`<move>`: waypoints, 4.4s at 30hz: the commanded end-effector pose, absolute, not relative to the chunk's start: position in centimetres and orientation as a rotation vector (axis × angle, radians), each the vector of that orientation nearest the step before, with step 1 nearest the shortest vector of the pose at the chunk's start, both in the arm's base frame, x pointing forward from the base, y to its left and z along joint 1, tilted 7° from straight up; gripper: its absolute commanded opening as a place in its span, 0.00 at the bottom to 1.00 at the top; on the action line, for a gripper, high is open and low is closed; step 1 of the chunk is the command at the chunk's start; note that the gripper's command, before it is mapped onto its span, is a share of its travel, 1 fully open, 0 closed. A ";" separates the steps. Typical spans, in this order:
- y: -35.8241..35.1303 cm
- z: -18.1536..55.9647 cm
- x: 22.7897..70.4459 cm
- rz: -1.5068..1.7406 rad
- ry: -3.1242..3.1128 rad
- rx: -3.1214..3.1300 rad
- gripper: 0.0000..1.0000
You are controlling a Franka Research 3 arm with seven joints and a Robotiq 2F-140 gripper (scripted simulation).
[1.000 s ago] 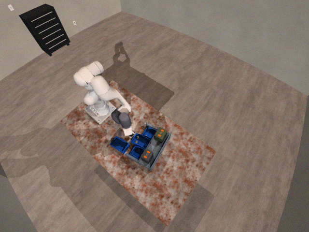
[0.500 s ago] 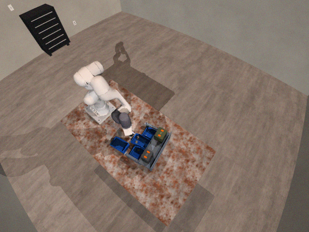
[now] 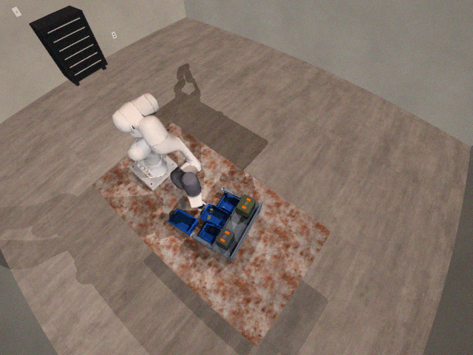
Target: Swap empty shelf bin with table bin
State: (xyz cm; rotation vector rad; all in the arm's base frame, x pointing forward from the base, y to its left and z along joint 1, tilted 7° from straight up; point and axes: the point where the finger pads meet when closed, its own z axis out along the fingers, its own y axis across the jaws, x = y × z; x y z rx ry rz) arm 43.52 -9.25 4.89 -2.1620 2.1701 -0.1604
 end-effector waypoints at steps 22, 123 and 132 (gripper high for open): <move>-9.0 5.1 45.0 -0.161 2.166 -2.164 0.00; -9.0 5.9 51.3 -0.161 2.166 -2.164 0.00; -9.0 5.9 51.3 -0.161 2.166 -2.164 0.00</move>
